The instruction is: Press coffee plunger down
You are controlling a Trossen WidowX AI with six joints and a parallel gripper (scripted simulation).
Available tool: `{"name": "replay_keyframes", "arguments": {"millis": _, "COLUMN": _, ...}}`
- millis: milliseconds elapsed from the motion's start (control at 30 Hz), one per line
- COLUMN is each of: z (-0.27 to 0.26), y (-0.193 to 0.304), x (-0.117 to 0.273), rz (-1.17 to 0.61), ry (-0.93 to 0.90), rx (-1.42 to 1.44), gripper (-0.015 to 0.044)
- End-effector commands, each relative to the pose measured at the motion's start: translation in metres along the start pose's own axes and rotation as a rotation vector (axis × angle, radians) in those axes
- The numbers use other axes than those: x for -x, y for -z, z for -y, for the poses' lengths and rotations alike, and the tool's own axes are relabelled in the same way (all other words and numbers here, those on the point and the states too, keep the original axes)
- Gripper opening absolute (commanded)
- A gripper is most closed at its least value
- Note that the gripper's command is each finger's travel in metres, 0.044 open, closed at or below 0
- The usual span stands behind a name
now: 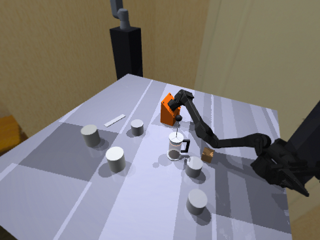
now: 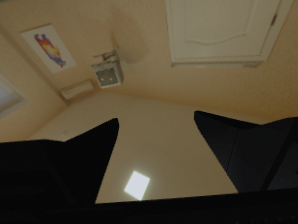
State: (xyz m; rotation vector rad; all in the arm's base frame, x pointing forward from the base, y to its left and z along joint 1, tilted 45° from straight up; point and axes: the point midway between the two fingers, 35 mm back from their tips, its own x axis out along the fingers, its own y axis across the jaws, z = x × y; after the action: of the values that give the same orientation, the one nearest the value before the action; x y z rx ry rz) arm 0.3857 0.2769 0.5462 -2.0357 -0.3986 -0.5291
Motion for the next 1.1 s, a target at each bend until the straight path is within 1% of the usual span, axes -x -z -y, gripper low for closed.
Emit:
{"name": "replay_keyframes", "arguments": {"millis": 0, "z": 0.001, "y": 0.001, "x": 0.001, "rz": -0.001, "ry": 0.001, "rx": -0.003, "gripper": 0.0426}}
{"name": "replay_keyframes", "arguments": {"millis": 33, "z": 0.003, "y": 0.003, "x": 0.001, "rz": -0.005, "ry": 0.007, "rx": -0.012, "gripper": 0.0440}}
{"name": "replay_keyframes", "arguments": {"millis": 133, "z": 0.017, "y": 0.017, "x": 0.010, "rz": -0.024, "ry": 0.022, "rx": -0.053, "gripper": 0.0440}}
{"name": "replay_keyframes", "arguments": {"millis": 200, "z": 0.033, "y": 0.036, "x": 0.021, "rz": -0.049, "ry": 0.037, "rx": -0.106, "gripper": 0.0440}}
{"name": "replay_keyframes", "arguments": {"millis": 367, "z": 0.070, "y": 0.094, "x": 0.058, "rz": -0.114, "ry": 0.075, "rx": -0.272, "gripper": 0.0440}}
{"name": "replay_keyframes", "arguments": {"millis": 600, "z": 0.095, "y": 0.195, "x": 0.118, "rz": -0.210, "ry": 0.137, "rx": -0.567, "gripper": 0.0440}}
{"name": "replay_keyframes", "arguments": {"millis": 733, "z": 0.088, "y": 0.254, "x": 0.154, "rz": -0.252, "ry": 0.144, "rx": -0.777, "gripper": 0.0440}}
{"name": "replay_keyframes", "arguments": {"millis": 867, "z": 0.064, "y": 0.307, "x": 0.187, "rz": -0.279, "ry": 0.138, "rx": -1.000, "gripper": 0.0440}}
{"name": "replay_keyframes", "arguments": {"millis": 1000, "z": 0.019, "y": 0.349, "x": 0.215, "rz": -0.290, "ry": 0.084, "rx": -1.241, "gripper": 0.0440}}
{"name": "replay_keyframes", "arguments": {"millis": 1067, "z": 0.020, "y": 0.352, "x": 0.215, "rz": -0.283, "ry": 0.101, "rx": -1.267, "gripper": 0.0440}}
